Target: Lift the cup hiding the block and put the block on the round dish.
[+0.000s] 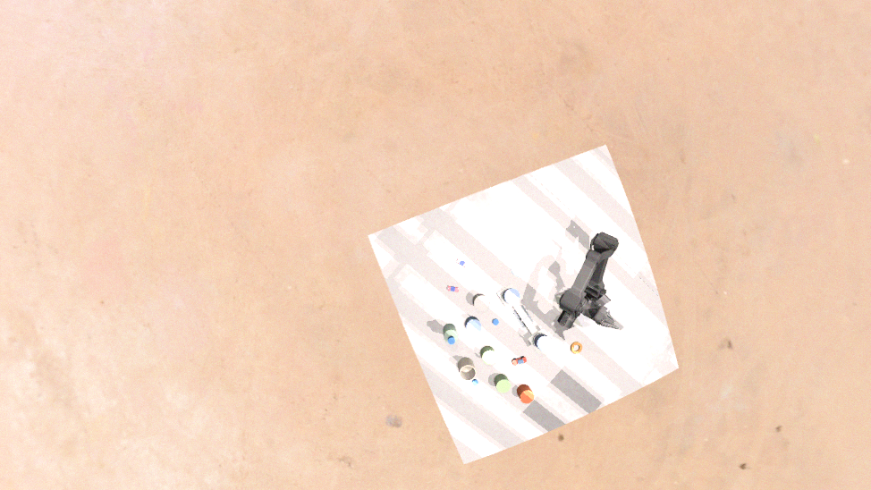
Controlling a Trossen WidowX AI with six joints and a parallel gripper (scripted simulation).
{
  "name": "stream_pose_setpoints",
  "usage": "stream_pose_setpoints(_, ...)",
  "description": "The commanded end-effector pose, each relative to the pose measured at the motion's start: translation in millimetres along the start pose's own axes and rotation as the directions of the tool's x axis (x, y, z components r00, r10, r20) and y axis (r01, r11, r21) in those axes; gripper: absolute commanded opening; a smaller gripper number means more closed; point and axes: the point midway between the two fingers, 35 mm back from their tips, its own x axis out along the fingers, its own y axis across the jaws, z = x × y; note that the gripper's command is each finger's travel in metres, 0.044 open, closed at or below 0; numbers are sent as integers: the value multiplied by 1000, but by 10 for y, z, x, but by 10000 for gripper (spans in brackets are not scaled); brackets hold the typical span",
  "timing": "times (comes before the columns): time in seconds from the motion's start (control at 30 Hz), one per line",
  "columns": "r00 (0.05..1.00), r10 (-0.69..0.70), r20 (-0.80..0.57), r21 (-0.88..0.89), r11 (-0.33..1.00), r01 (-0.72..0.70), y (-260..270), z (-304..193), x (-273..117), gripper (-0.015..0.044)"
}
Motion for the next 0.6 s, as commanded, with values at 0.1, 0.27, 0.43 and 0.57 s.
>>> stream_pose_setpoints(0.1,999,34,8,-54,998,-34,49,9,3,440)
stream_pose_setpoints(0.27,993,118,30,-181,977,-110,164,36,14,440)
stream_pose_setpoints(0.43,976,213,52,-321,929,-186,291,64,19,440)
stream_pose_setpoints(0.57,955,289,64,-430,872,-235,392,78,12,440)
